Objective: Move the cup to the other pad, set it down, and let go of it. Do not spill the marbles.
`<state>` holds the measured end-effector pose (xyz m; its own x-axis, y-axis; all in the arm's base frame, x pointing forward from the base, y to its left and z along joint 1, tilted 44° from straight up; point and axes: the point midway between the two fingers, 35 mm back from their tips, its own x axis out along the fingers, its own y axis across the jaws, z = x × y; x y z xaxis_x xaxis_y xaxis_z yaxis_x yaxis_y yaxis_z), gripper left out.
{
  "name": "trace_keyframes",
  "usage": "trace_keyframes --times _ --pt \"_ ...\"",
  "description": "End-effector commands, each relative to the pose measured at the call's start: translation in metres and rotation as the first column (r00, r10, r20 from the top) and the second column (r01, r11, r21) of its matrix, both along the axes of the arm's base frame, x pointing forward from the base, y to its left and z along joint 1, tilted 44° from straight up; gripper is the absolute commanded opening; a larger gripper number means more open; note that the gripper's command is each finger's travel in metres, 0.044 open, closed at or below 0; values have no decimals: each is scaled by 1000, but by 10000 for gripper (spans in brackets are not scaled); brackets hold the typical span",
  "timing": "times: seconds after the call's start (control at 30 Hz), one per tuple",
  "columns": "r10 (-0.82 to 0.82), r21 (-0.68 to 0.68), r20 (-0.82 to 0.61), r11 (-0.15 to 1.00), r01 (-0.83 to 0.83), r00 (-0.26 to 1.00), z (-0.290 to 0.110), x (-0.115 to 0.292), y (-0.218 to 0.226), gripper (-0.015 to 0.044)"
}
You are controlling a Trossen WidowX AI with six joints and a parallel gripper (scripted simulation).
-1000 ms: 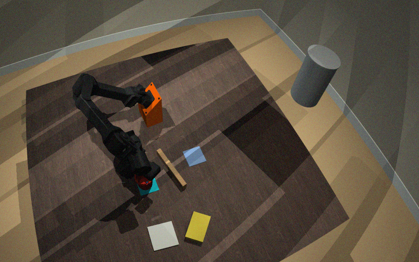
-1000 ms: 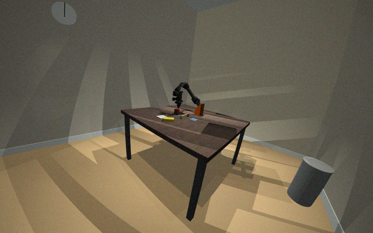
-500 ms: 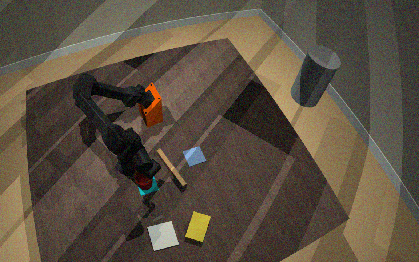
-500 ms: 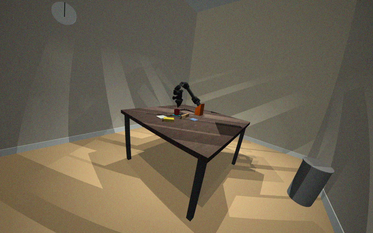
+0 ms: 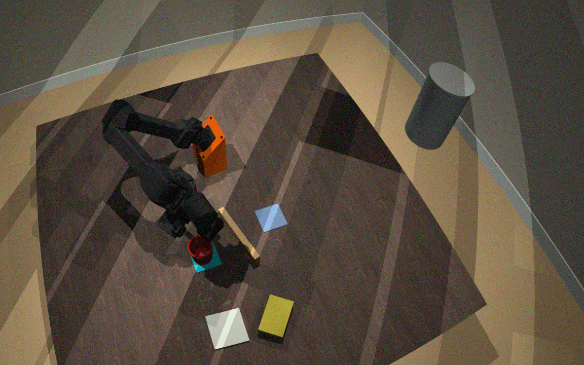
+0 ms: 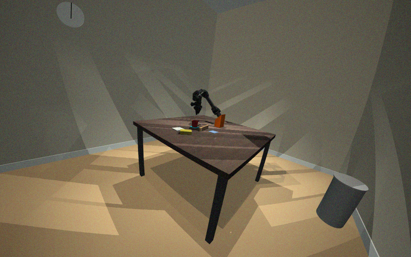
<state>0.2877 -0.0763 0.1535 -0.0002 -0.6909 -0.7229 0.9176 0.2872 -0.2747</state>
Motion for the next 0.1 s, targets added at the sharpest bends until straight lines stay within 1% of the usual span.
trace_keyframes --times 0.0,0.07 --pt "1 0 -1 1000 -1 1000 0 0 0 440" --pt "1 0 -1 1000 -1 1000 0 0 0 440"
